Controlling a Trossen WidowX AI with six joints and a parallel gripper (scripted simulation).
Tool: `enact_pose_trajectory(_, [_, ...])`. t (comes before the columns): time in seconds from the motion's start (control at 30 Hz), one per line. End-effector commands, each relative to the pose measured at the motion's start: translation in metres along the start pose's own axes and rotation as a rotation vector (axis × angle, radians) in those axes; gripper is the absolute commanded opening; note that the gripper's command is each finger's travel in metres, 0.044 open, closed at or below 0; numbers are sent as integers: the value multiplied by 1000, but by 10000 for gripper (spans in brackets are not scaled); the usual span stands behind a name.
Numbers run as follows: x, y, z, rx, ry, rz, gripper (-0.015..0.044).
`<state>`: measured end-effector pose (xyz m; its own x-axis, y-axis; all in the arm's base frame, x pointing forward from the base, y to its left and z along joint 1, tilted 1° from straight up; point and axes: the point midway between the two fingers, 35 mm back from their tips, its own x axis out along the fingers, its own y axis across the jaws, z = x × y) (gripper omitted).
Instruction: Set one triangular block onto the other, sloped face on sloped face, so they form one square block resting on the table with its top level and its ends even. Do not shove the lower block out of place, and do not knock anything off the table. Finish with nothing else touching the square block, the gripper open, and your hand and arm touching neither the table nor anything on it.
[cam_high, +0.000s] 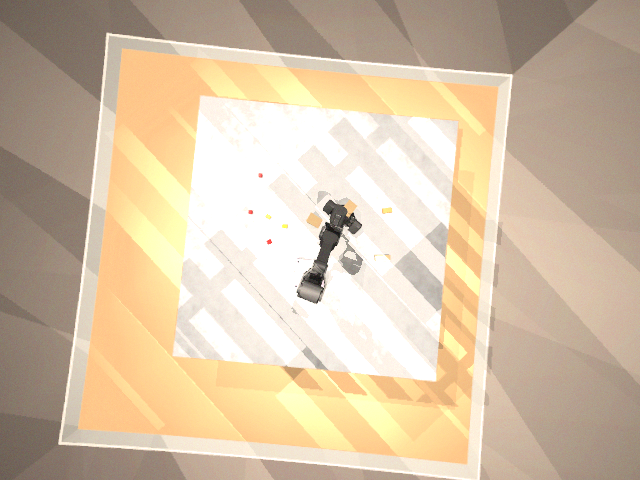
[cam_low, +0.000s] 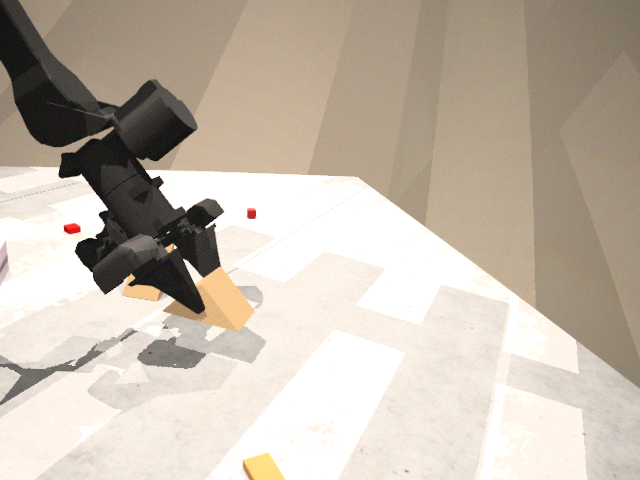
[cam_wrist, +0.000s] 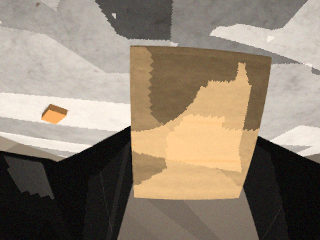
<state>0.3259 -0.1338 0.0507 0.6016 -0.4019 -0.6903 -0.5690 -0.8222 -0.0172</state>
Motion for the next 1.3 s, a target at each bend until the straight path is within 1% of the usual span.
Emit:
enact_pose_trajectory(0.0, [-14, 0, -14, 0, 5, -3, 0])
enact_pose_trajectory(0.23, [-39, 1, -32, 0, 5, -3, 0])
enact_pose_trajectory(0.43, [-35, 1, -31, 20, 0, -1, 0])
enact_pose_trajectory(0.83, [-25, -1, -39, 312, -171, 34, 0])
enact_pose_trajectory(1.27, [-20, -1, -44, 638, -349, 128, 0])
